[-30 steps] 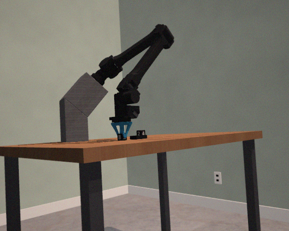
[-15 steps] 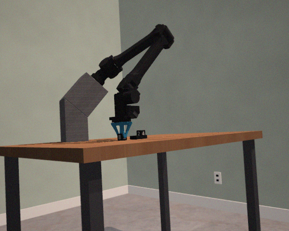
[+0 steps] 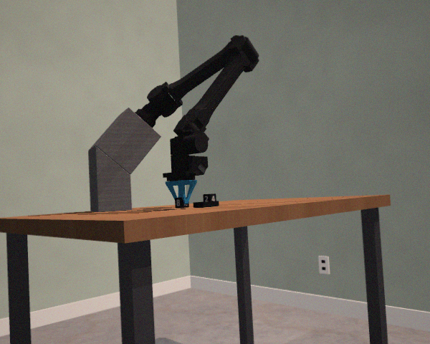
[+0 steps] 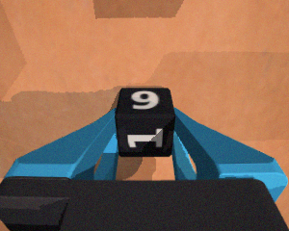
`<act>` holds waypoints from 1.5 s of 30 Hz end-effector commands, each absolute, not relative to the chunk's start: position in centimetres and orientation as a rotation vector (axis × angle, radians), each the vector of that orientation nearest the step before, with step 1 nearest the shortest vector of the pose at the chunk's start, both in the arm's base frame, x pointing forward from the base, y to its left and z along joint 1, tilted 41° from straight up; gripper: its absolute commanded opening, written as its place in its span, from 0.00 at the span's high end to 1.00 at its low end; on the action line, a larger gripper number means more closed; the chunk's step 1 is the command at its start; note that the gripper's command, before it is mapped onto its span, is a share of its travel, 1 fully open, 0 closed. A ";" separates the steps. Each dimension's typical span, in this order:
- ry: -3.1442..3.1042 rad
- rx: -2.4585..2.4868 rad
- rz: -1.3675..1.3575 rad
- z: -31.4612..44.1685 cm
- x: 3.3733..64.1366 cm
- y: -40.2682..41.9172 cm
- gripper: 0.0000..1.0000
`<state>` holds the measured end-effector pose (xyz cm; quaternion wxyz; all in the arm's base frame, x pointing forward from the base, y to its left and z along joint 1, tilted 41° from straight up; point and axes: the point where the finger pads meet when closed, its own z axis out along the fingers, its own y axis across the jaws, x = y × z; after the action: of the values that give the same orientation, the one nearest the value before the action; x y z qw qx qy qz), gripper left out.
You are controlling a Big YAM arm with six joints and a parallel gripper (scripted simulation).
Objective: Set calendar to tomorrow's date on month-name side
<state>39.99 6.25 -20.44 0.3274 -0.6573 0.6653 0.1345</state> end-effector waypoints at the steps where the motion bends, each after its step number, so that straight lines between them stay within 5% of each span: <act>1: 1.751 -1.701 0.333 -18.6 39.8 4.2 0.73; 17: 1.750 -1.701 0.328 -13.0 38.0 -0.7 0.73; 45: 1.781 -1.689 0.357 -7.3 36.3 6.3 0.73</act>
<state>37.02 7.27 -6.53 0.3339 -0.6642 0.6568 0.1264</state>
